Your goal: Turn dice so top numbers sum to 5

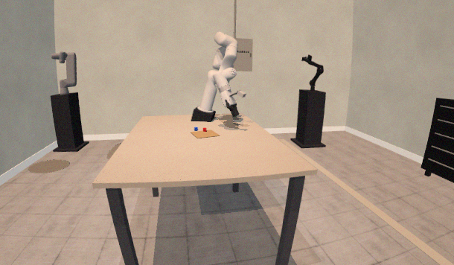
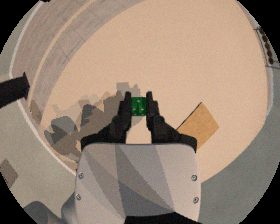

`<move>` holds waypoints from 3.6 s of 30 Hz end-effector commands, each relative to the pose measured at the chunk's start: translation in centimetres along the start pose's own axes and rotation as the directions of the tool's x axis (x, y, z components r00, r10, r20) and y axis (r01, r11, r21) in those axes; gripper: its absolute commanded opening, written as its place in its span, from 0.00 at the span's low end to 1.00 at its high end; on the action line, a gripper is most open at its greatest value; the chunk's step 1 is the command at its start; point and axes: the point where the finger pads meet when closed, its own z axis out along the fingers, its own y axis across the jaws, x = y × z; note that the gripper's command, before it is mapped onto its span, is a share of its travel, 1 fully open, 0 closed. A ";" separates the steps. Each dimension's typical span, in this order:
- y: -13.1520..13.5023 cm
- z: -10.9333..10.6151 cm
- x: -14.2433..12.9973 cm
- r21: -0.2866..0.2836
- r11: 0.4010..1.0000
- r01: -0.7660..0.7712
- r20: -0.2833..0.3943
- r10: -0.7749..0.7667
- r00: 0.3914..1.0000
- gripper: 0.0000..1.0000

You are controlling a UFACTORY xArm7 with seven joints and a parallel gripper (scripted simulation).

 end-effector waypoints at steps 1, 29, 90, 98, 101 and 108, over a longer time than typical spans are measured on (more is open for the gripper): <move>-0.1 0.0 -0.3 0.001 1.000 0.014 -0.175 -0.014 0.985 0.15; 0.0 -0.3 -0.9 -0.004 1.000 0.015 -0.574 -0.014 0.818 0.15; 0.1 6.4 -4.3 -0.004 1.000 0.015 -0.574 -0.014 0.818 0.15; 0.1 6.4 -4.3 -0.004 1.000 0.015 -0.574 -0.014 0.818 0.15; 0.1 6.4 -4.3 -0.004 1.000 0.015 -0.574 -0.014 0.818 0.15; 0.1 6.5 -4.4 -0.004 1.000 0.015 -0.574 -0.014 0.818 0.15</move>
